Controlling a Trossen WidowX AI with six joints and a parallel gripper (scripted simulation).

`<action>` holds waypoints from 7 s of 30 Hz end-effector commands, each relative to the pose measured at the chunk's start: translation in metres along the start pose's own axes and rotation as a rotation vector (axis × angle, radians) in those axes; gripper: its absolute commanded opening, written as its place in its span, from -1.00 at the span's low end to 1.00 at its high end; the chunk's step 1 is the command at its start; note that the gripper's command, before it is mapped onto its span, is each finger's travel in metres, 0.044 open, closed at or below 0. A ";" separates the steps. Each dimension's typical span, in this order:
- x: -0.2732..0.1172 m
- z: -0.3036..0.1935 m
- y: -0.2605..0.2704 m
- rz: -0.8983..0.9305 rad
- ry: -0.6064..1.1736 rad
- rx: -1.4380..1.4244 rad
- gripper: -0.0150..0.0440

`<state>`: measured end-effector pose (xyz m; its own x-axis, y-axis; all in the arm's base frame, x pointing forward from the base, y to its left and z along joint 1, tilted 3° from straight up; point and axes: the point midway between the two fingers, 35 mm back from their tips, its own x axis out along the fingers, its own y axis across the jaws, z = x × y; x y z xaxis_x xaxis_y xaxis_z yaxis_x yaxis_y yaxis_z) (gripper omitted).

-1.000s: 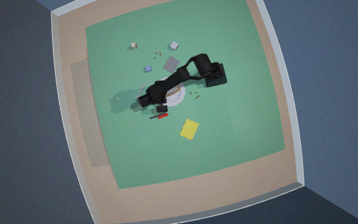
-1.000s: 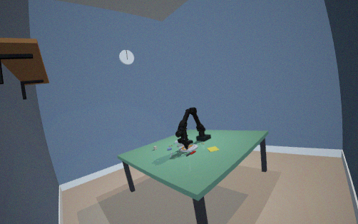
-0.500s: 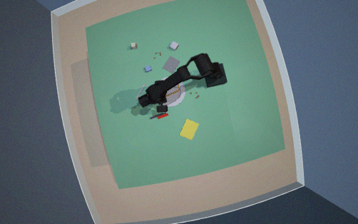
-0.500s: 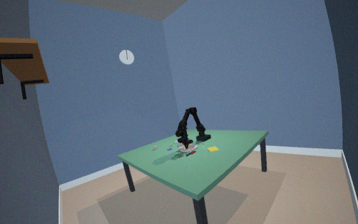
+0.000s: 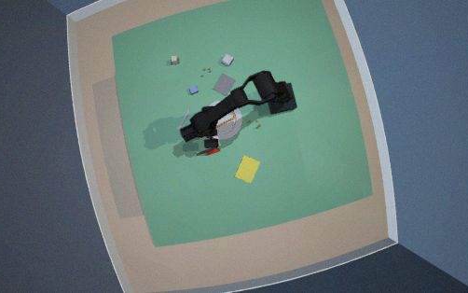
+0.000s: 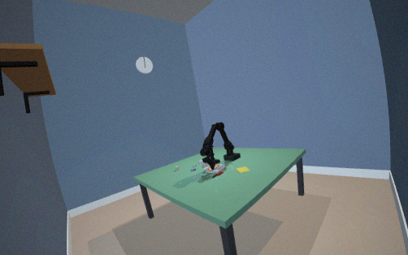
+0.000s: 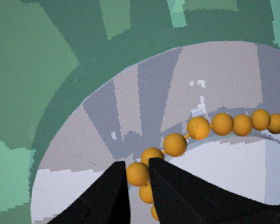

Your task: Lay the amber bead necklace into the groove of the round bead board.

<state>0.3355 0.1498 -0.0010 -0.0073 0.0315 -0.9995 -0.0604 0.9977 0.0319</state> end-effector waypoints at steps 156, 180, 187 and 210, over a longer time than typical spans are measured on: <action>-0.001 -0.114 -0.045 0.001 0.008 -0.933 -0.22; -0.004 -0.116 -0.045 0.005 0.018 -0.930 1.00; -0.004 -0.116 -0.045 0.005 0.018 -0.930 1.00; -0.036 -0.005 0.001 -0.001 0.010 0.146 -0.08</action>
<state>0.3198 0.1432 0.0339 -0.0091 0.0311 -0.9995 -0.0454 0.9985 0.0315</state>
